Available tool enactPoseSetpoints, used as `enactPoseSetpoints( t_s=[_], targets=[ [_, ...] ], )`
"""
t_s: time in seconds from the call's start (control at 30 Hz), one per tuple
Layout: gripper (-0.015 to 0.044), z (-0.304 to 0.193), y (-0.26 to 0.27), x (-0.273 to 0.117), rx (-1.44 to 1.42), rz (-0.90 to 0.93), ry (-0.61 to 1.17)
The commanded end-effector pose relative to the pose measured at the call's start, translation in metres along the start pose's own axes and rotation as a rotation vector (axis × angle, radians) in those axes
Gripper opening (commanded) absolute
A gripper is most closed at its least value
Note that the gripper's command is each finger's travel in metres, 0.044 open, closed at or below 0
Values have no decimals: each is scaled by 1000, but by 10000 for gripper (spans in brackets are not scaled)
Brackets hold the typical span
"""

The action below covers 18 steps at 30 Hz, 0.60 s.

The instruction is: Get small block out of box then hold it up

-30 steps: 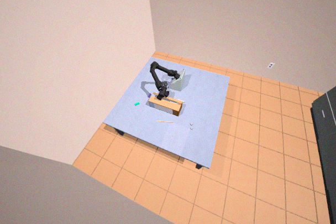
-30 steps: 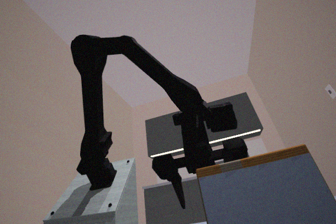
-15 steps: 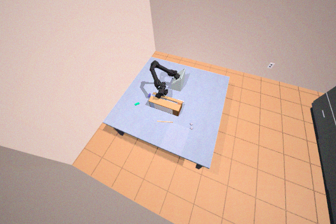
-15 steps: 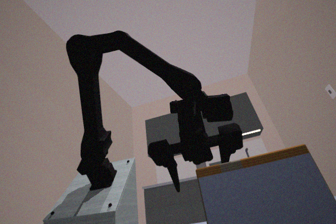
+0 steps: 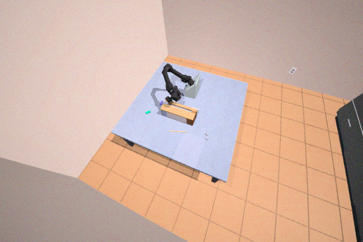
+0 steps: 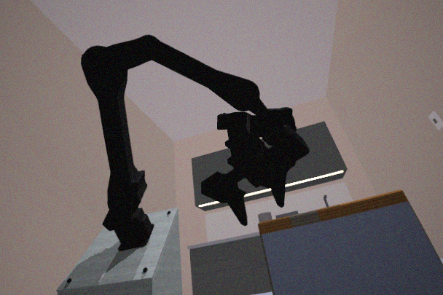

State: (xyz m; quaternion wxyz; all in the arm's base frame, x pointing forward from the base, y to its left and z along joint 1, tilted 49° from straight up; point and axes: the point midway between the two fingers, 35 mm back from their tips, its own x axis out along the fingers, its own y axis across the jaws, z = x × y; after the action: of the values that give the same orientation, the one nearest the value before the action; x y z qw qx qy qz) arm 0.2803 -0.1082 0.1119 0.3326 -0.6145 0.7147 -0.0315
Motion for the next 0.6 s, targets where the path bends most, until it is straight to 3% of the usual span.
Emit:
enactPoseSetpoints(
  t_s=[0.0, 0.4, 0.57],
  targets=[
    [285, -11, 2, 0, 504, 26, -61],
    [285, -37, 10, 6, 2004, 216, -162],
    [285, -45, 12, 6, 2417, 307, -178]
  ],
)
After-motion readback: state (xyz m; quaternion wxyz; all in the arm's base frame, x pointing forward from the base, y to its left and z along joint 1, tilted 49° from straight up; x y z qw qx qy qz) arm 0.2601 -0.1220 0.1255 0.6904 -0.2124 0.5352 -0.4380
